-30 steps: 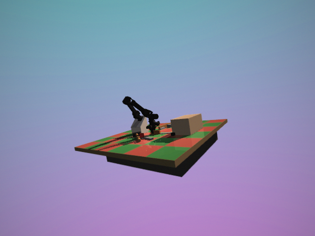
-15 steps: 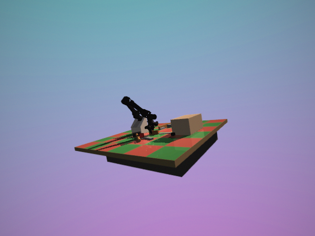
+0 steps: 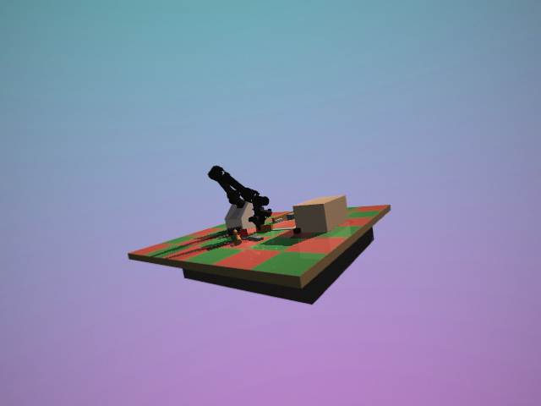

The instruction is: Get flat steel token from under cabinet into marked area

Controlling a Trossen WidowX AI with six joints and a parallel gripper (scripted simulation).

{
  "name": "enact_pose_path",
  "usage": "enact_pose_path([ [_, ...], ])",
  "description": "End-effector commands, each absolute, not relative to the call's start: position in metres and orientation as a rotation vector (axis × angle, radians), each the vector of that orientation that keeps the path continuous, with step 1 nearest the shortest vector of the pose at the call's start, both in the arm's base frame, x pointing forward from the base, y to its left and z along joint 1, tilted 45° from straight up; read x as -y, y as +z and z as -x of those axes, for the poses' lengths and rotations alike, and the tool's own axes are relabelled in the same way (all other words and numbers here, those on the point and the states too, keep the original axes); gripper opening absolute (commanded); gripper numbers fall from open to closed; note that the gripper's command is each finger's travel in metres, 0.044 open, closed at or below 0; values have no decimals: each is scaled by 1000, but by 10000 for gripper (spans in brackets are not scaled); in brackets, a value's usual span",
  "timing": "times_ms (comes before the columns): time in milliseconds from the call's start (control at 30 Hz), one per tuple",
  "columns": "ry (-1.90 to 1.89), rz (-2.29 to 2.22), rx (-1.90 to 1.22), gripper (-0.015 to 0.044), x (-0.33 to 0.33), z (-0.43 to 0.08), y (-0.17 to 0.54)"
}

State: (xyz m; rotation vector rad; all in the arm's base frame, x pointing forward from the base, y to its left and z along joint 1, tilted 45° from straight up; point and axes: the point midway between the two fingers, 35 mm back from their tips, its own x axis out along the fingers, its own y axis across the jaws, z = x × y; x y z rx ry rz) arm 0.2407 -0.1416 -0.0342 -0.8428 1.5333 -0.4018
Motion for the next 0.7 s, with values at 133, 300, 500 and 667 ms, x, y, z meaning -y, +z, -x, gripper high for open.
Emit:
enact_pose_path([
  [133,-399,841,-1540,270,141,-240,-33],
  [300,-395,845,-1542,270,140,-239,-33],
  [500,-399,841,-1540,270,142,-241,-35],
  [667,-396,846,-1544,139,141,-239,-34],
])
